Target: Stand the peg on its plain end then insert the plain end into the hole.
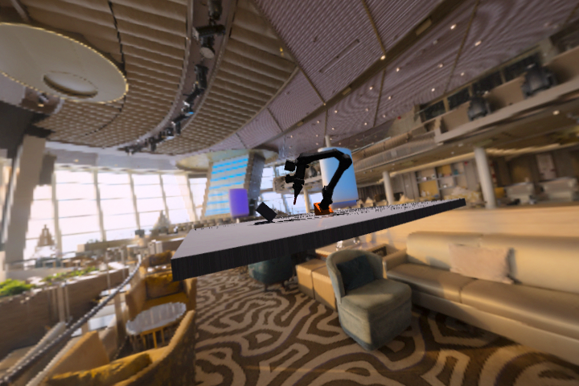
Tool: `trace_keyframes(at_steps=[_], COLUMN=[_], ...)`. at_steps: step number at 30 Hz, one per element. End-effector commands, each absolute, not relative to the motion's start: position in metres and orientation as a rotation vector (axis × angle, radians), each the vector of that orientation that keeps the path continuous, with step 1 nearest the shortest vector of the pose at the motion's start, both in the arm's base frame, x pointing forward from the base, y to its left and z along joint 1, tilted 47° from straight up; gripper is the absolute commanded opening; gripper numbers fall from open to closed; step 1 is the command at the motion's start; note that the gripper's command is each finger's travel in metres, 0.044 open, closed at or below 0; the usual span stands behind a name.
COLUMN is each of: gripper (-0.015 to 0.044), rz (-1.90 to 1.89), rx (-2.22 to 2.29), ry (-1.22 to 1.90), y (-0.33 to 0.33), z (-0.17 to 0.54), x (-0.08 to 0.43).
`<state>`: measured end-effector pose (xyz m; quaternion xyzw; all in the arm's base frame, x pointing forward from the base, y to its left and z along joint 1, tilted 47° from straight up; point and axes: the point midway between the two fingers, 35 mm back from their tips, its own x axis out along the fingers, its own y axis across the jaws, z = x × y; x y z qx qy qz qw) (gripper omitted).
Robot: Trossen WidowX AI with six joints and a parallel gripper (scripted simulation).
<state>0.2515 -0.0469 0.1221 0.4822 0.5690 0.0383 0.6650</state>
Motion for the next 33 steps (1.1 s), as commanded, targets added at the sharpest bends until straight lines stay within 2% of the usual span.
trace_keyframes(at_steps=[1, 33], gripper=[0.0, 0.0], rz=[0.065, -0.078], rx=[1.114, 1.237], ry=[1.263, 1.052], y=[-0.05, -0.085], z=[0.119, 0.103], x=[0.253, 0.271])
